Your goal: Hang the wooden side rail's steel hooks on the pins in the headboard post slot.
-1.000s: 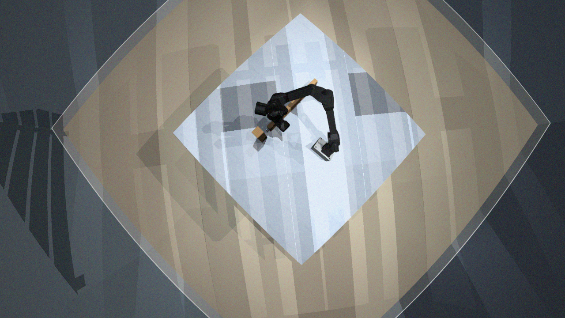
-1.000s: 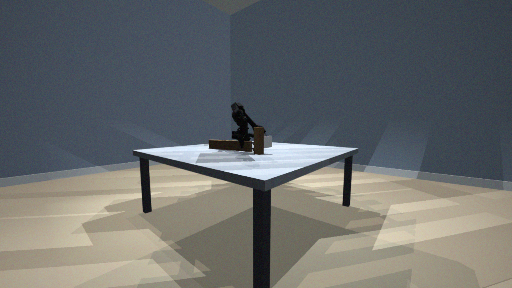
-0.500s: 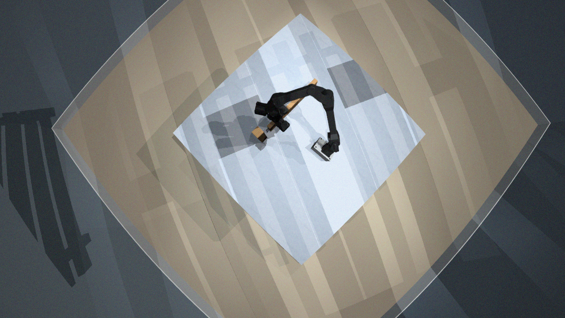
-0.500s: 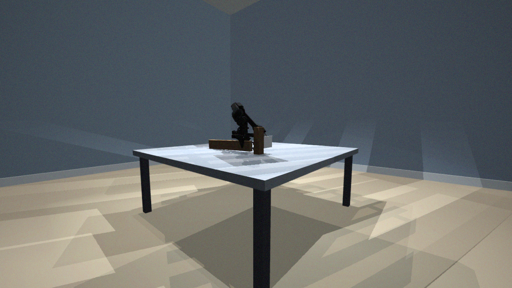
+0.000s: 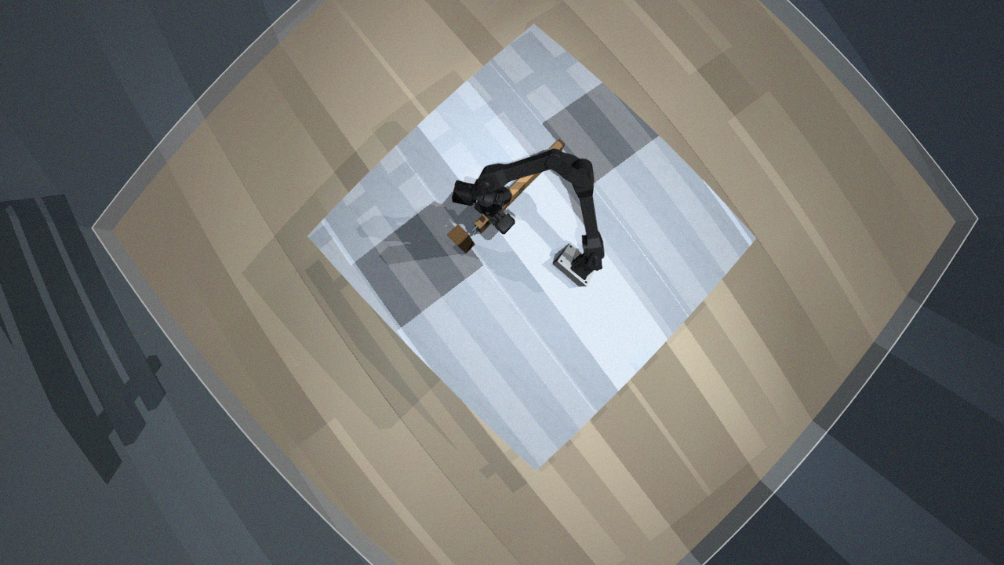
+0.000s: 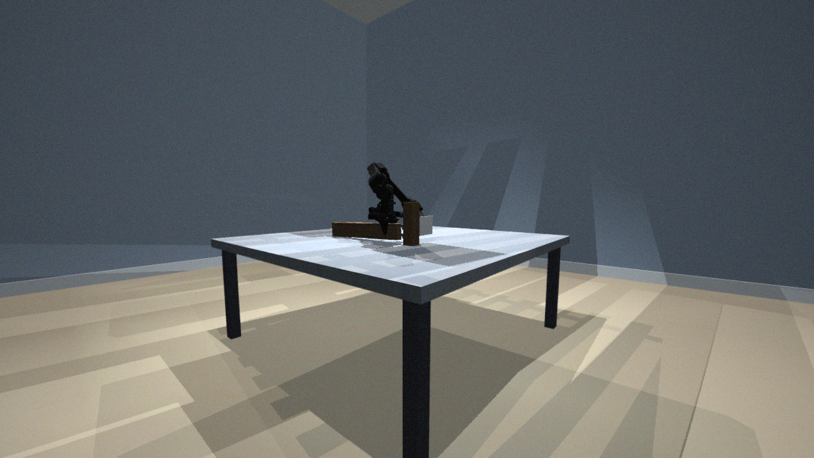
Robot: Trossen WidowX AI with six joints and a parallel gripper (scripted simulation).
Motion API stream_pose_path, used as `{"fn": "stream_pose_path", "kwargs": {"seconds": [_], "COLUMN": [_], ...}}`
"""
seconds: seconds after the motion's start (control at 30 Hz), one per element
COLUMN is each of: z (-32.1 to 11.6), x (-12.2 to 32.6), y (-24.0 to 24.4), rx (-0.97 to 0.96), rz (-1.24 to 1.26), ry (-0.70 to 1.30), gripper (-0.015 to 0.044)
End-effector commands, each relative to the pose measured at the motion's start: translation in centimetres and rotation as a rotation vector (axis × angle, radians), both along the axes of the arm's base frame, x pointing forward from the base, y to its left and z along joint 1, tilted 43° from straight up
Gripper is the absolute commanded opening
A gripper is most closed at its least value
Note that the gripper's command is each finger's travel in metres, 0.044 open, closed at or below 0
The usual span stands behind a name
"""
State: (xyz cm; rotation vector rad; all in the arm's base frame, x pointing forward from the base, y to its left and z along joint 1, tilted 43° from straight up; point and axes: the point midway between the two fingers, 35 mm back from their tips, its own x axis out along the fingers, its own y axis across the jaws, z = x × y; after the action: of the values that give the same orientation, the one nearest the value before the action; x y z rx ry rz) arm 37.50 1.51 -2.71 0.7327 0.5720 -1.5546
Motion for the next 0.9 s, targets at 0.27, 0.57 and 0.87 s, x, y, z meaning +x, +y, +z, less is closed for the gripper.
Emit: {"fn": "stream_pose_path", "kwargs": {"seconds": [0.27, 0.57, 0.87], "z": [0.45, 0.56, 0.67], "x": [0.14, 0.14, 0.14], "y": [0.53, 0.63, 0.73], "rx": [0.006, 0.006, 0.006], "rz": [0.001, 0.001, 0.001], "ry": [-0.013, -0.013, -0.013], "gripper": [0.0000, 0.0000, 0.0000]}}
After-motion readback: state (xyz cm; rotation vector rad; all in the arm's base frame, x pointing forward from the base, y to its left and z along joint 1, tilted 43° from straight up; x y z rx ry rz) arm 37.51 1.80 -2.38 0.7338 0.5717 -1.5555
